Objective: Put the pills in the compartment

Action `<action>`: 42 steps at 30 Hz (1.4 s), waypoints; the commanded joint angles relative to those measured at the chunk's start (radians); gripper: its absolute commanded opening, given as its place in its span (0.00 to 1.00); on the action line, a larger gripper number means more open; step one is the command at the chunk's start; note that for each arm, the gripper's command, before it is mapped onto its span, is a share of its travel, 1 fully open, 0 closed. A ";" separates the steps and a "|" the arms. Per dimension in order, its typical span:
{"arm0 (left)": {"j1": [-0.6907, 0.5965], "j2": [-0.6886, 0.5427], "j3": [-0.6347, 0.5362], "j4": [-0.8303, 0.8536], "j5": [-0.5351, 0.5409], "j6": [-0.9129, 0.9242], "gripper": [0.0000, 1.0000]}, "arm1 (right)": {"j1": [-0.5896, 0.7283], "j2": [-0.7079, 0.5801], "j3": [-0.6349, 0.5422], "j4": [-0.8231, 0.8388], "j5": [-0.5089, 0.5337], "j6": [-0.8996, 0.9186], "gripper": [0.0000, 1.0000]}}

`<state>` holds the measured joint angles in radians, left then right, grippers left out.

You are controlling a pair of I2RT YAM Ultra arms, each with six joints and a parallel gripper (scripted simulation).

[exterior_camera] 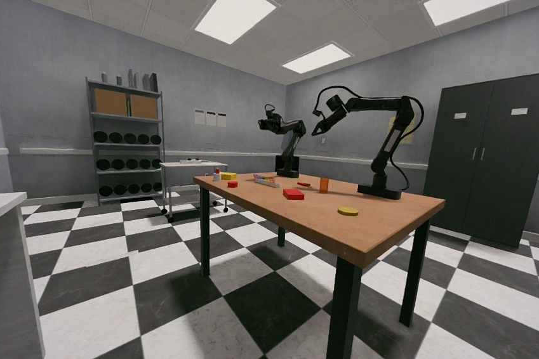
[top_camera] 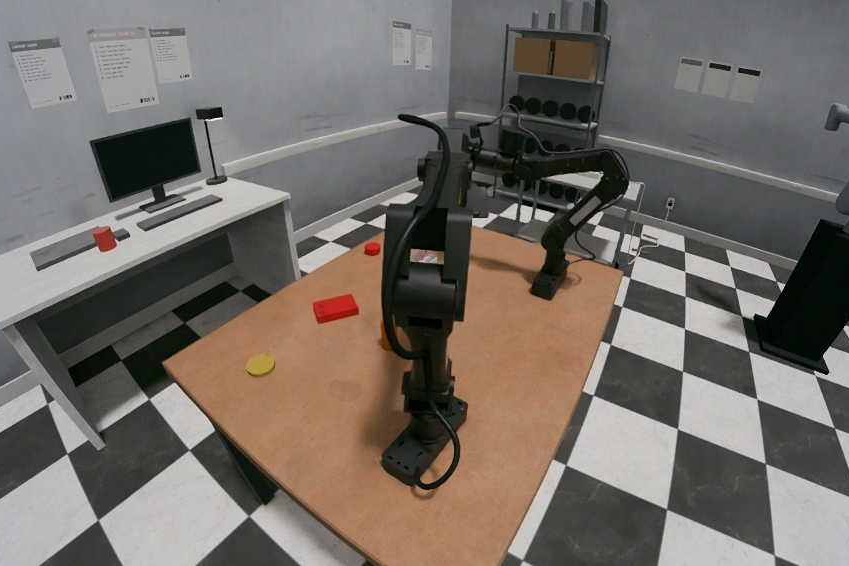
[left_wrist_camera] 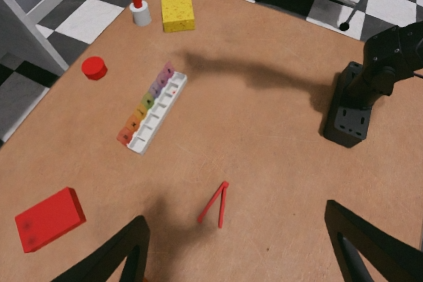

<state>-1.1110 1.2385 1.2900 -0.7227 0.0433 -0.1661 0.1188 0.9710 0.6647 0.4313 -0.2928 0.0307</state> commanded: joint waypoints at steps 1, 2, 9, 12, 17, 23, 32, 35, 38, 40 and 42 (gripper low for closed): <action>-0.004 -0.004 0.020 0.007 -0.002 -0.002 1.00 | -0.043 -0.009 0.109 -0.192 0.093 -0.010 0.56; -0.004 -0.004 0.020 0.007 -0.002 -0.002 1.00 | -0.053 -0.005 0.137 -0.219 0.108 -0.011 0.56; -0.004 -0.004 0.020 0.007 -0.002 -0.002 1.00 | -0.098 0.024 0.260 -0.325 0.175 -0.013 0.56; -0.004 -0.004 0.020 0.007 -0.002 -0.002 1.00 | -0.117 0.047 0.326 -0.375 0.209 -0.014 0.56; -0.004 -0.004 0.020 0.007 -0.002 -0.002 1.00 | -0.141 0.077 0.402 -0.426 0.250 -0.013 0.56; -0.004 -0.004 0.020 0.007 -0.002 -0.002 1.00 | -0.137 0.076 0.409 -0.483 0.264 -0.030 0.90; -0.004 -0.004 0.020 0.007 -0.002 -0.002 1.00 | -0.042 0.077 0.375 -0.795 0.326 -0.078 1.00; -0.004 -0.004 0.020 0.007 -0.002 -0.002 1.00 | 0.020 0.103 0.375 -0.895 0.362 -0.063 1.00; -0.004 -0.004 0.020 0.007 -0.002 -0.002 1.00 | 0.079 0.150 0.386 -0.975 0.389 -0.042 1.00; -0.004 -0.004 0.020 0.007 -0.002 -0.002 1.00 | 0.117 0.194 0.393 -1.027 0.402 -0.026 1.00; -0.004 -0.004 0.020 0.007 -0.002 -0.002 1.00 | 0.135 0.220 0.395 -1.050 0.405 -0.017 1.00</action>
<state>-1.1110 1.2385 1.2900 -0.7227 0.0433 -0.1661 0.2283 1.1625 1.0420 -0.5182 0.0765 -0.0109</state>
